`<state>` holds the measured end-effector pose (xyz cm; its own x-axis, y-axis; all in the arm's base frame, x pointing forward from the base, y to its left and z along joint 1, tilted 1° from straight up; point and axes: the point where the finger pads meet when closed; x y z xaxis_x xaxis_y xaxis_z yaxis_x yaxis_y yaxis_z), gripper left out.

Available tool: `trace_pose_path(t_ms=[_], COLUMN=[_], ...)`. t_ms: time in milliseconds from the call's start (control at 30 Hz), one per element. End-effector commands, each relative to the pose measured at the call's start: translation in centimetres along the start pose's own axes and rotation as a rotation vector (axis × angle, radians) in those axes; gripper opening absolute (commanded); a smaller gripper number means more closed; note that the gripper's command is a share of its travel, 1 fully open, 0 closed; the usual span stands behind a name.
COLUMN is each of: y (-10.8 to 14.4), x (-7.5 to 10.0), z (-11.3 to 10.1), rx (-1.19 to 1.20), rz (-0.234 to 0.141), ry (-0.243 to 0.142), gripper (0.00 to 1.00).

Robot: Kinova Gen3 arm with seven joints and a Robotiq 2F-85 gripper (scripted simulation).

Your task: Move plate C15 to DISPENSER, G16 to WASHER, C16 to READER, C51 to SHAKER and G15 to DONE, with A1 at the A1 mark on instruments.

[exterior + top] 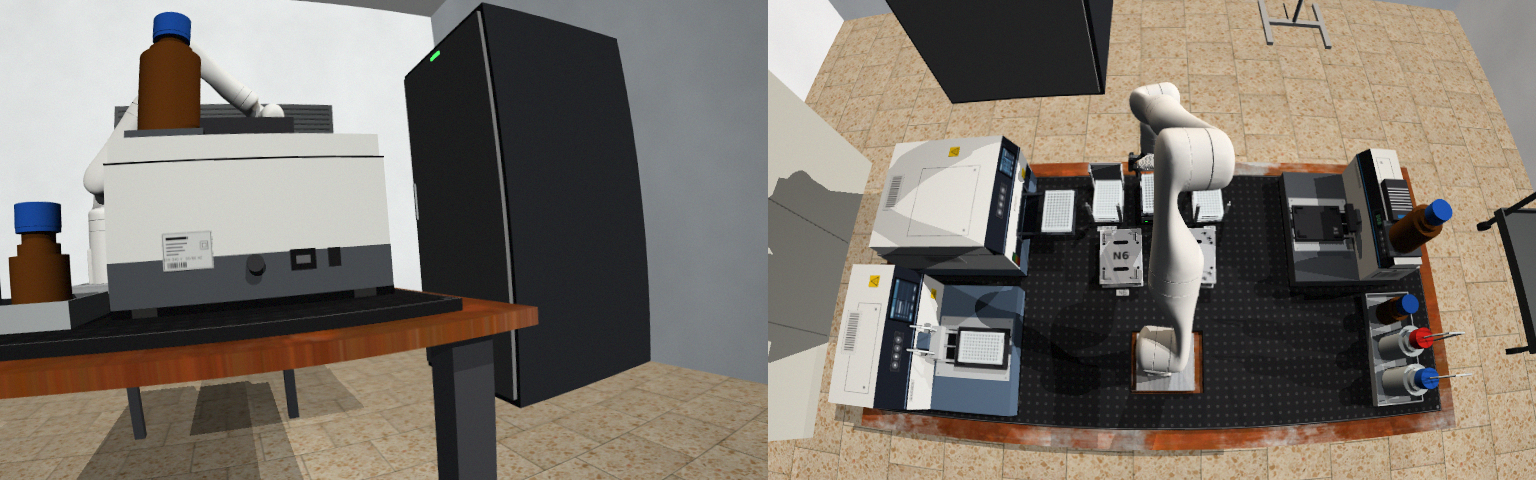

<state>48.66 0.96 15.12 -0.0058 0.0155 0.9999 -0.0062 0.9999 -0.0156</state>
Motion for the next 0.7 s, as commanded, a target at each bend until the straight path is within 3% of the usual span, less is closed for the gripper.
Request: trace_pose_path(t_ms=[0,667], y=[0.0,0.0], x=[0.4,2.8], z=[0.0,0.0], rx=[0.000,0.000], rz=[0.000,0.000], ry=[-0.002,-0.002], gripper=[1.00,1.00])
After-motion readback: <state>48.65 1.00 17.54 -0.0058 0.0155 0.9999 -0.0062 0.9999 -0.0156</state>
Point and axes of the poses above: the point where the finger pads meet when closed, its own x axis back along the fingers, its own y axis across the jaws, z = x × y, and after that the axes turned 3 degrees about -x, right-handed
